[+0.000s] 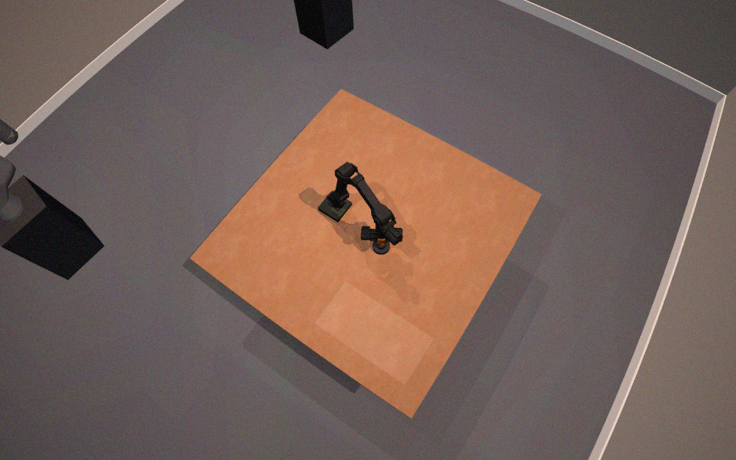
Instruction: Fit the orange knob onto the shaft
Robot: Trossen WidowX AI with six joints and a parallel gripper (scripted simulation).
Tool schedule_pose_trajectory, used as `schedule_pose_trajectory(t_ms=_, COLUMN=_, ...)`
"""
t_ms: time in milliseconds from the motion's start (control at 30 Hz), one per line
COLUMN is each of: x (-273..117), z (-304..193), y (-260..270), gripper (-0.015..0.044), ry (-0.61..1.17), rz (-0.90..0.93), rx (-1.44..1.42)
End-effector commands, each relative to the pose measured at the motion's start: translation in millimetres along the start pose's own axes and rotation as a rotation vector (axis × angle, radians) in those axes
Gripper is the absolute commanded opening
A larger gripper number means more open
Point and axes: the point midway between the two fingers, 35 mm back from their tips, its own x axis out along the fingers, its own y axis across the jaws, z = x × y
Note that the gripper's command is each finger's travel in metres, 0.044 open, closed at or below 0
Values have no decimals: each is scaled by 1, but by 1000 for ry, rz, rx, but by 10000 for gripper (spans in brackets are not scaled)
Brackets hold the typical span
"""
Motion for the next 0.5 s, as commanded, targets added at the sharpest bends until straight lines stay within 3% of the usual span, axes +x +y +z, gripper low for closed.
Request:
schedule_pose_trajectory(t_ms=0, x=2, z=1, y=0, gripper=0, ry=-2, rz=-3, rx=272)
schedule_pose_trajectory(t_ms=467, x=0, z=0, y=-1, gripper=0, ry=-3, rz=-3, rx=1189)
